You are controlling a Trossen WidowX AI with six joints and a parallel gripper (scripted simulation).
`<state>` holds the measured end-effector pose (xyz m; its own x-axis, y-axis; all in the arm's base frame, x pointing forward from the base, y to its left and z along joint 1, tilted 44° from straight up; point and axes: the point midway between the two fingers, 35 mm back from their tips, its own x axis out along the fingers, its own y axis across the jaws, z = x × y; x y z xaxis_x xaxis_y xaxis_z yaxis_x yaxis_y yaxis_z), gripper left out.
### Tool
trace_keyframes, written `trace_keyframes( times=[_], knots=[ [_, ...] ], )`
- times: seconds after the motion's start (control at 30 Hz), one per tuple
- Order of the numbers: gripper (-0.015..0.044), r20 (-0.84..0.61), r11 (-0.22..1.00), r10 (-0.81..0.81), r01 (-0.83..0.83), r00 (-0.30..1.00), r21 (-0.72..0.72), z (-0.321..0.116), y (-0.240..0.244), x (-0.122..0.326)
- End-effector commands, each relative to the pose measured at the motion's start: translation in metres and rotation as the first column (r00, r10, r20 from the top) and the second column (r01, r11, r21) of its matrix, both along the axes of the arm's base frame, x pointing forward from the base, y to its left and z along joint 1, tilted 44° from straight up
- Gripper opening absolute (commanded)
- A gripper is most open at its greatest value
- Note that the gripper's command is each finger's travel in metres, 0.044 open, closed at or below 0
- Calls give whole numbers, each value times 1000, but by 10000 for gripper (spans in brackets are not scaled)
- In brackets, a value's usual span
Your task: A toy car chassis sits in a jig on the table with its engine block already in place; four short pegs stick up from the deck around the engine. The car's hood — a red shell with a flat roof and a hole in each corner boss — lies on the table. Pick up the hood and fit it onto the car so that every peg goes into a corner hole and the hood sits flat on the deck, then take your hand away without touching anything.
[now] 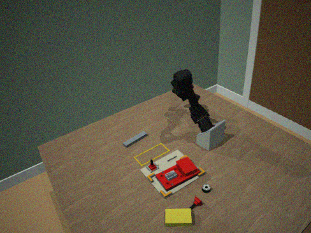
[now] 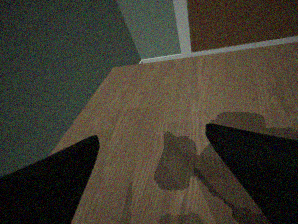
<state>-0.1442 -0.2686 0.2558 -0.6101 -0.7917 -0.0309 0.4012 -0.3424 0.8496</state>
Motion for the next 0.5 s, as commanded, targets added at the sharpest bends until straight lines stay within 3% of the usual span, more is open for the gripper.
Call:
trace_keyframes(
  times=[0.0,0.47],
  knots=[
    [440,-48,993,102,-99,994,64,3,-19,28],
    [440,-185,819,557,-499,810,283,5,-60,176]
  ],
)
